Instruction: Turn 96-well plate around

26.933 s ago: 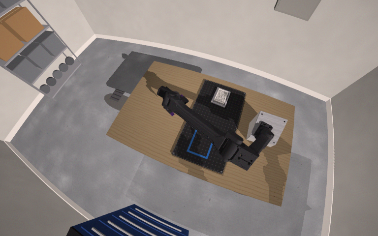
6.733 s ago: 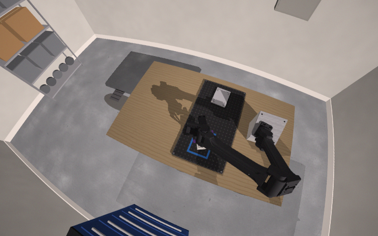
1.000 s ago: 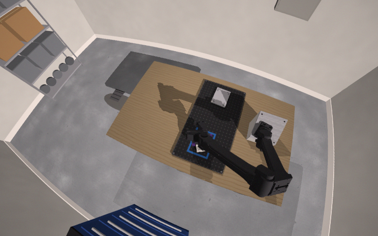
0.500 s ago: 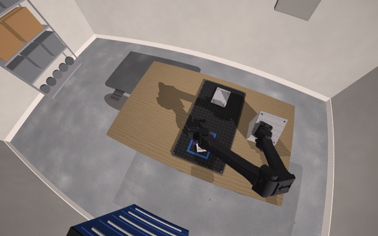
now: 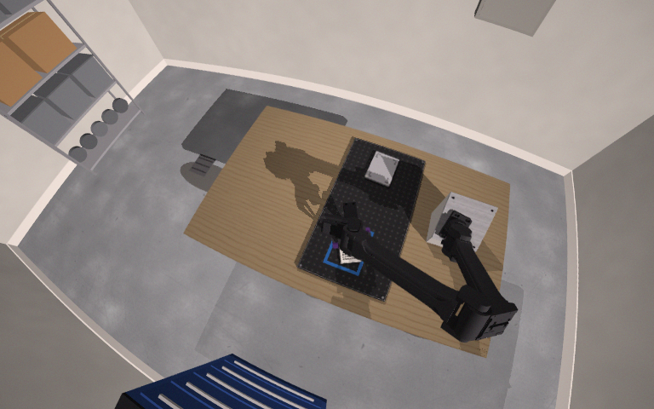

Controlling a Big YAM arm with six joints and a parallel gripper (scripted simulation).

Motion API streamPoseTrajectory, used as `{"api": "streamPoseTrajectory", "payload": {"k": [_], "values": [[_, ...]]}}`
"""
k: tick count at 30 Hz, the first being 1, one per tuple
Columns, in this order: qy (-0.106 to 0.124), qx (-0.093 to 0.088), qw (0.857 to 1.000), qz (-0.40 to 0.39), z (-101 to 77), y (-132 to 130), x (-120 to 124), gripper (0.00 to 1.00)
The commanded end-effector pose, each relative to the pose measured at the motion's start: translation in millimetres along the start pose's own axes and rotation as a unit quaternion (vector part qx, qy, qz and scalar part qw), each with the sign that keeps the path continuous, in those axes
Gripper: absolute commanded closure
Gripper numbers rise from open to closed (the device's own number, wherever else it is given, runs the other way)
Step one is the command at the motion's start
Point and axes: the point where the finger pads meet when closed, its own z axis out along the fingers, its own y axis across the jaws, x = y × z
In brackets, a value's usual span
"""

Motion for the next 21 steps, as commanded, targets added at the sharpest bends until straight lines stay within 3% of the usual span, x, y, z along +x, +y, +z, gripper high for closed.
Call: {"api": "streamPoseTrajectory", "payload": {"k": [1,7,21], "values": [[-0.010,-0.030,0.999,-0.027,-28.5,22.3,2.4,0.00],[-0.011,-0.031,0.999,-0.027,-44.6,21.9,2.6,0.00],[-0.011,-0.030,0.999,-0.030,-41.8,20.8,3.1,0.00]]}}
